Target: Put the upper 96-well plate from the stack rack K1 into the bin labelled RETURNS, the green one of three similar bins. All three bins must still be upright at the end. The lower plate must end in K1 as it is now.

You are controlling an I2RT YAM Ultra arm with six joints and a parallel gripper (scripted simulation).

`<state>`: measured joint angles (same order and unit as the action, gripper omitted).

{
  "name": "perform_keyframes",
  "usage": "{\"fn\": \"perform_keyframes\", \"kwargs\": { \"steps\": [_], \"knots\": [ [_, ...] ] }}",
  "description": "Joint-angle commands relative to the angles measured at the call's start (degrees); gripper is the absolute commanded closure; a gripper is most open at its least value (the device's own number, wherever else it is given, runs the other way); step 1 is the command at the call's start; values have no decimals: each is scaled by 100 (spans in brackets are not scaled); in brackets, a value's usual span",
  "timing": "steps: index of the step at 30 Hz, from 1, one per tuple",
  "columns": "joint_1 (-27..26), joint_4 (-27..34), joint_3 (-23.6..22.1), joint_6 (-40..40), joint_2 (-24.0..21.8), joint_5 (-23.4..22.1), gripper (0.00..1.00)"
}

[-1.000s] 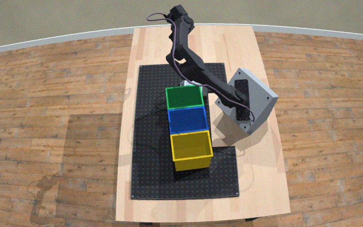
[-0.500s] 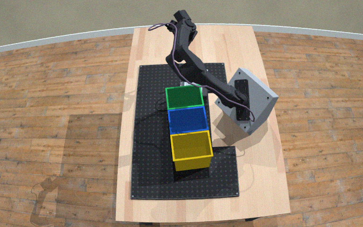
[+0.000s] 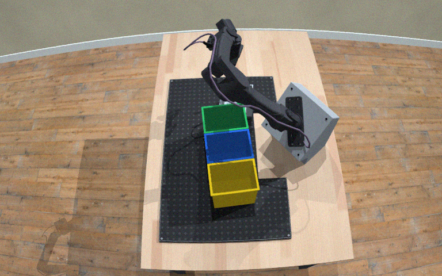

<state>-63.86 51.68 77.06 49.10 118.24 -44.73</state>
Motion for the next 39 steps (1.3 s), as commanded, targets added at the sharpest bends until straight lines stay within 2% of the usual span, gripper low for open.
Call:
{"fn": "perform_keyframes", "kwargs": {
  "steps": [1,2,4,5,6,8,9,10,11,13,14,15,17,18,19,20,26,39],
  "knots": [
    [-122,500,-1,731,-68,45,0],
    [-104,488,-239,757,-231,44,0],
    [-71,618,-257,1002,-223,52,0],
    [-38,716,-124,1218,-132,71,0],
    [-28,711,-380,1247,-267,49,0],
    [-28,711,-380,1247,-267,49,0],
    [-80,840,-298,1492,-264,67,0],
    [-75,954,-186,1713,-72,98,0],
    [-54,942,-506,1732,-297,75,0],
    [-36,1066,-534,1974,-292,92,0],
    [10,1198,-542,2200,-130,108,0],
    [26,1160,-660,2221,-341,116,0],
    [25,1282,-683,2460,-332,116,0],
    [38,1380,-556,2678,-290,148,0],
    [34,1373,-809,2700,-381,106,0],
    [9,1381,-815,2715,-385,87,0],
    [-1,1412,-605,2760,-396,92,0],
    [-4,1423,-595,2771,-392,92,0]
  ]
}}
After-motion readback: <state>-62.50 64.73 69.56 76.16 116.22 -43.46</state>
